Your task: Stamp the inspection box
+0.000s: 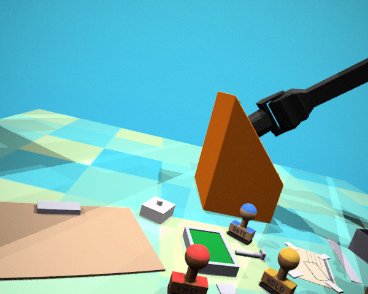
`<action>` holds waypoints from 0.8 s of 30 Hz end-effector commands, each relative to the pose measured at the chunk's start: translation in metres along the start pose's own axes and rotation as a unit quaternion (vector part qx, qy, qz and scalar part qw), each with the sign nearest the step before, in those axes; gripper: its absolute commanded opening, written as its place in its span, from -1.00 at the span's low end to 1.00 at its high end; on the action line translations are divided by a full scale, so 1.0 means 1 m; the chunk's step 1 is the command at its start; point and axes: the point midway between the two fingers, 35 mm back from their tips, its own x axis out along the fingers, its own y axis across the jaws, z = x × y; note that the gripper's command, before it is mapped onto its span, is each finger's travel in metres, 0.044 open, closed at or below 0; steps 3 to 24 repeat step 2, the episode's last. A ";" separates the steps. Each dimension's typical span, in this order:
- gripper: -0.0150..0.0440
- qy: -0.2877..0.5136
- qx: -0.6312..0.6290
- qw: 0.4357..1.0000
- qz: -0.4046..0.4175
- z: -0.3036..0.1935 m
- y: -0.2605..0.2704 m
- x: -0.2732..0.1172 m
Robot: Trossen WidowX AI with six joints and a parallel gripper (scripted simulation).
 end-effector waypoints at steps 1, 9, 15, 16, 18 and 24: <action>0.36 0.000 0.000 1.000 0.000 0.000 0.000 0.000; 0.36 0.000 0.000 1.000 0.000 0.000 0.000 0.000; 0.36 0.000 0.000 1.000 0.000 0.000 0.000 0.000; 0.36 0.000 0.000 1.000 0.000 0.000 0.000 0.000; 0.36 0.000 0.000 1.000 0.000 0.000 0.000 0.000; 0.36 0.000 0.000 1.000 0.000 0.000 0.000 0.000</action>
